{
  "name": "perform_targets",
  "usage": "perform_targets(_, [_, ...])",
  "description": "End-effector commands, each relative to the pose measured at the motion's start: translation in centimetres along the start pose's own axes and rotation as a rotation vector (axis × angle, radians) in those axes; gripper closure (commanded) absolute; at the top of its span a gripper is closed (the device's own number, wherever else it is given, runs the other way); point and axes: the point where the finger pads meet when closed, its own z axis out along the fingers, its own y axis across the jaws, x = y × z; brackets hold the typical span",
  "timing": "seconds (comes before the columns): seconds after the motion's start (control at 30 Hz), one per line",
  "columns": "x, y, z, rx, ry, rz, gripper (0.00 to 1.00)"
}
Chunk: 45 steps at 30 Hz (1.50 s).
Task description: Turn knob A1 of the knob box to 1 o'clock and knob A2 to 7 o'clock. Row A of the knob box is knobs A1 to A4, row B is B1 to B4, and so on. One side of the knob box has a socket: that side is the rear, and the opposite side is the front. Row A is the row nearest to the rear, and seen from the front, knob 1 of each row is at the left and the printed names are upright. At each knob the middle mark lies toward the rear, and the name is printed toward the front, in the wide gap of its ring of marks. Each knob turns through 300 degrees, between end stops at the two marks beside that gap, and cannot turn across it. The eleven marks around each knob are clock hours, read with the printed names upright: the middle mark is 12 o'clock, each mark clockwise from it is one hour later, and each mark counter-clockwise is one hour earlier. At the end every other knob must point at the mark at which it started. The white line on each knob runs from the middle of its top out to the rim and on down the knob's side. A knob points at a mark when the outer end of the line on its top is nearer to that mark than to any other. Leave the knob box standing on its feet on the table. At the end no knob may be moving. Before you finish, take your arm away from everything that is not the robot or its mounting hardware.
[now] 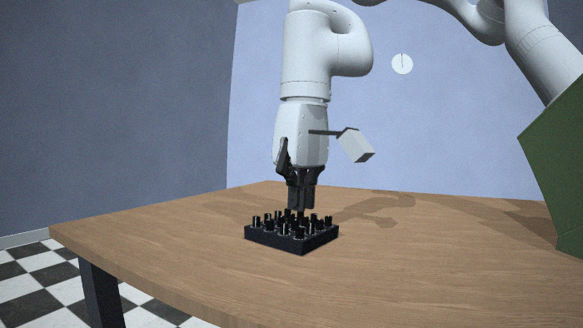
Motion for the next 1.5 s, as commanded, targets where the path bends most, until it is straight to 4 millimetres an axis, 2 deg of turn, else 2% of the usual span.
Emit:
perform_targets(0.0, [-0.1, 0.0, 0.0, -0.001, -0.001, 0.0, 0.81])
perform_targets(0.87, [-0.1, 0.0, 1.1, -0.001, -0.001, 0.0, 0.81])
perform_targets(1.47, [-0.1, 0.0, 1.1, -0.001, -0.001, 0.0, 0.81])
